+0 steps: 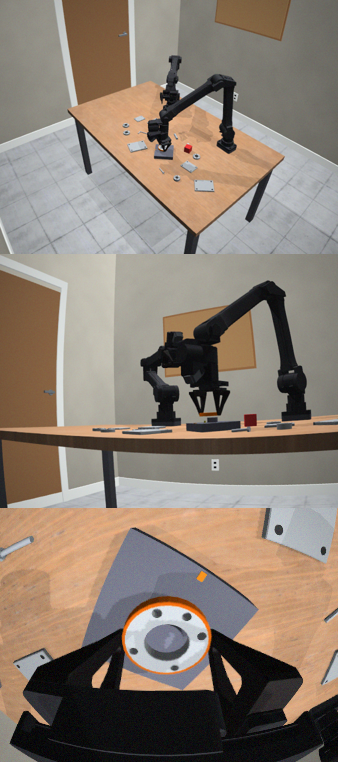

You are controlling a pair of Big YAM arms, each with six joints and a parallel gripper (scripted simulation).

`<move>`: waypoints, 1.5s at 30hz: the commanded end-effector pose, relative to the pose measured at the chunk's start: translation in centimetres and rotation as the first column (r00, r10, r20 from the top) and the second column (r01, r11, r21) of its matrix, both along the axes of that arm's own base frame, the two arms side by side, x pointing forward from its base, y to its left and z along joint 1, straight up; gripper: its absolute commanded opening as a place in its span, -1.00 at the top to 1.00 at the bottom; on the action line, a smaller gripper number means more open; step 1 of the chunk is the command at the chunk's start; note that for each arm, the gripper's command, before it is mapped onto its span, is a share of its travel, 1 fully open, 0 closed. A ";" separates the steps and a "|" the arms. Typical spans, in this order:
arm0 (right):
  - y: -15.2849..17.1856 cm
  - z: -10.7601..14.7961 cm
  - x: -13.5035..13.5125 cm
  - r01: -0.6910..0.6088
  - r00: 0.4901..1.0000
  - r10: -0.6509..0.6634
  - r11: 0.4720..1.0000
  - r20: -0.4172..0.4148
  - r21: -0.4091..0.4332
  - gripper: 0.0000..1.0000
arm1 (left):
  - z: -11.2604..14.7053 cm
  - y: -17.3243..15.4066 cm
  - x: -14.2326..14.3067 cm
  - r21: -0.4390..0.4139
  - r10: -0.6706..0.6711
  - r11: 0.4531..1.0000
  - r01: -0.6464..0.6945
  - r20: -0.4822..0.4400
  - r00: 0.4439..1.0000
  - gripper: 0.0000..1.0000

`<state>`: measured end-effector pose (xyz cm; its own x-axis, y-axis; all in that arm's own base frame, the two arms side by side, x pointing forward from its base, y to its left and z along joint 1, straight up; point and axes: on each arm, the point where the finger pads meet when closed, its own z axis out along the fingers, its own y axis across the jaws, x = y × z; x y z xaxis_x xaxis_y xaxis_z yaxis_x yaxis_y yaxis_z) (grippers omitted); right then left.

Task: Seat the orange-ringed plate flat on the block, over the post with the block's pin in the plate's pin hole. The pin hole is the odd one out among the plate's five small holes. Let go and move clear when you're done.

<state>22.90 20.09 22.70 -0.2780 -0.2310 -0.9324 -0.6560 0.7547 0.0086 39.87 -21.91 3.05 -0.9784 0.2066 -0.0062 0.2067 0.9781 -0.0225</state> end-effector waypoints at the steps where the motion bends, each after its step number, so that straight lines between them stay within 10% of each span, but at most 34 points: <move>1: 0.2 1.2 0.2 -0.004 1.000 0.004 1.000 0.028 0.013 -1.00 | 2.2 -0.5 1.0 -0.020 -0.008 1.000 0.009 0.047 0.999 -0.20; 45: 0.2 1.2 0.2 -0.004 1.000 0.004 1.000 0.028 0.013 -1.00 | -4.6 0.7 -1.4 0.017 0.003 1.000 -0.002 -0.032 0.999 -0.20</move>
